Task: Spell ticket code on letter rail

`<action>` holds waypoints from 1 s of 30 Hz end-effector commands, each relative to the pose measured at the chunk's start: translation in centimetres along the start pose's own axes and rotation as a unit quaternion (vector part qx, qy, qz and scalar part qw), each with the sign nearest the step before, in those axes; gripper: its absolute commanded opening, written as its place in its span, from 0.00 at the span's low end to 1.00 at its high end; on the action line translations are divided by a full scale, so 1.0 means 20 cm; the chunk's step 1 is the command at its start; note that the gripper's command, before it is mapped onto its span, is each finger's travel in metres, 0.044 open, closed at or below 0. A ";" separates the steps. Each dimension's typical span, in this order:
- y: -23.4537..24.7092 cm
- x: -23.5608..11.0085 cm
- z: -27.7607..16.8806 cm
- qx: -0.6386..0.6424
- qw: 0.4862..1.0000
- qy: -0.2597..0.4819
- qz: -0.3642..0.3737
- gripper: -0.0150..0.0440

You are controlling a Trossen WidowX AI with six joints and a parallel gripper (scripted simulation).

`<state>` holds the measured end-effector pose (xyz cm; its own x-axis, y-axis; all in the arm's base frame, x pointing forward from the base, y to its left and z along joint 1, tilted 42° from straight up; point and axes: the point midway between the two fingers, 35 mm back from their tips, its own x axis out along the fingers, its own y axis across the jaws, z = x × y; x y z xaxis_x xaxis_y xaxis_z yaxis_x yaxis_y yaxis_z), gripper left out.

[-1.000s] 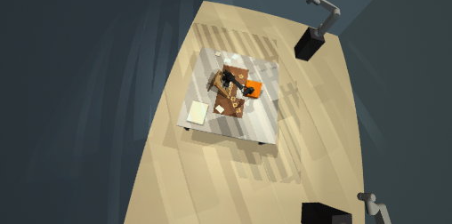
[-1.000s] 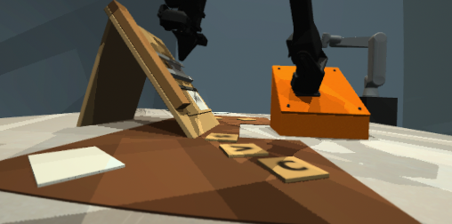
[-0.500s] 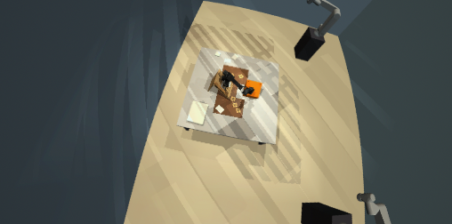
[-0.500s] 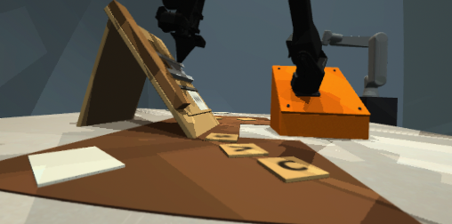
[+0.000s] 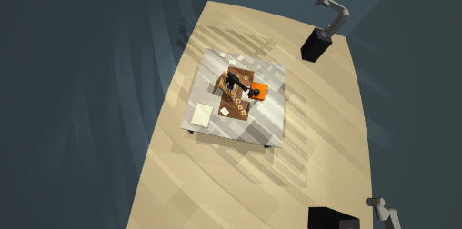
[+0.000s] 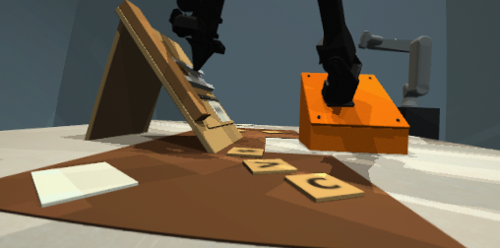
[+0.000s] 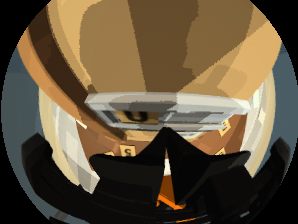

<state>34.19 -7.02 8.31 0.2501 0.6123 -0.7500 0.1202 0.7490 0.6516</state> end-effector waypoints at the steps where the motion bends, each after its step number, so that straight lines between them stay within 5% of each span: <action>1: 0.00 0.01 0.02 0.001 1.000 -0.002 0.002 0.25; 30: 0.01 0.06 0.07 0.001 1.000 -0.002 0.002 0.25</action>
<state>35.51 -6.64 7.73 0.2515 0.6121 -0.7497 0.1190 0.7492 0.6516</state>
